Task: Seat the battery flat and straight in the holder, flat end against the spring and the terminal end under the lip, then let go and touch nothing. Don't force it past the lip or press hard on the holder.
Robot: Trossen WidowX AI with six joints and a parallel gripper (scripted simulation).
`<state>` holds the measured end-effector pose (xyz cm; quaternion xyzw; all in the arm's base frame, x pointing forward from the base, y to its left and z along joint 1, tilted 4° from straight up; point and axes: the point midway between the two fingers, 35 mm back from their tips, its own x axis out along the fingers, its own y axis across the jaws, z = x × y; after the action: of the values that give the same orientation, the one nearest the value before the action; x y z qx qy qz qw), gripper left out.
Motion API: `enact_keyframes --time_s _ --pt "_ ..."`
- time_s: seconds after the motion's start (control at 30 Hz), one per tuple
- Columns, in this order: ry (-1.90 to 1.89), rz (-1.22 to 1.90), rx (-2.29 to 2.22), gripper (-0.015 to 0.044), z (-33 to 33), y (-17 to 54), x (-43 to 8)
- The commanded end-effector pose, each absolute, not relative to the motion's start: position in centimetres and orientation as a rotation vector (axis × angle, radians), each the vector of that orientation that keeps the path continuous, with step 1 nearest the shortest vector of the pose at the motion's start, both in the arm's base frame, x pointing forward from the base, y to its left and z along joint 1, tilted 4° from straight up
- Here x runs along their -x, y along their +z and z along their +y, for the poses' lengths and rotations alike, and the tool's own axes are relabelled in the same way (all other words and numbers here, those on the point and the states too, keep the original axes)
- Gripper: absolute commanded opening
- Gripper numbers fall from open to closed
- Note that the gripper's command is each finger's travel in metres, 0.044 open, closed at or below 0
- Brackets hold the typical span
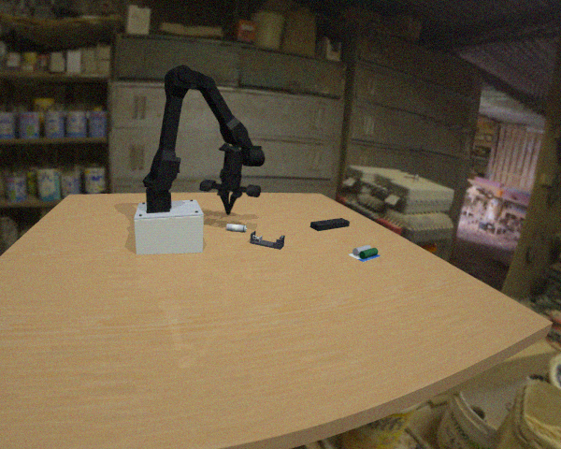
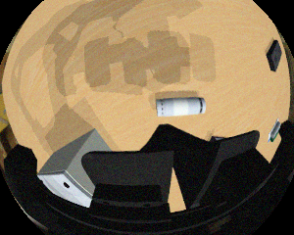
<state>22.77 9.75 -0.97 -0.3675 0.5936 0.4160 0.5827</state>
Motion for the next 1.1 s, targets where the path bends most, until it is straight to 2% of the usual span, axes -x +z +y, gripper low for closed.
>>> enact_keyframes --time_s 0.0,0.13,0.53,0.63,0.83,1.07 --pt "0.962 1.349 0.866 0.0000 9.8 2.8 -23.8" --pt "0.962 1.350 0.867 0.0000 9.6 5.4 -23.7" --pt "0.964 1.359 0.860 0.0000 9.6 5.0 -23.5" --pt "0.856 1.408 0.753 0.0079 9.5 4.4 -23.7" --pt "0.396 1.550 0.300 0.0235 9.4 2.0 -24.6" --pt "-0.150 1.586 -0.237 0.0235 9.2 -0.8 -25.3"
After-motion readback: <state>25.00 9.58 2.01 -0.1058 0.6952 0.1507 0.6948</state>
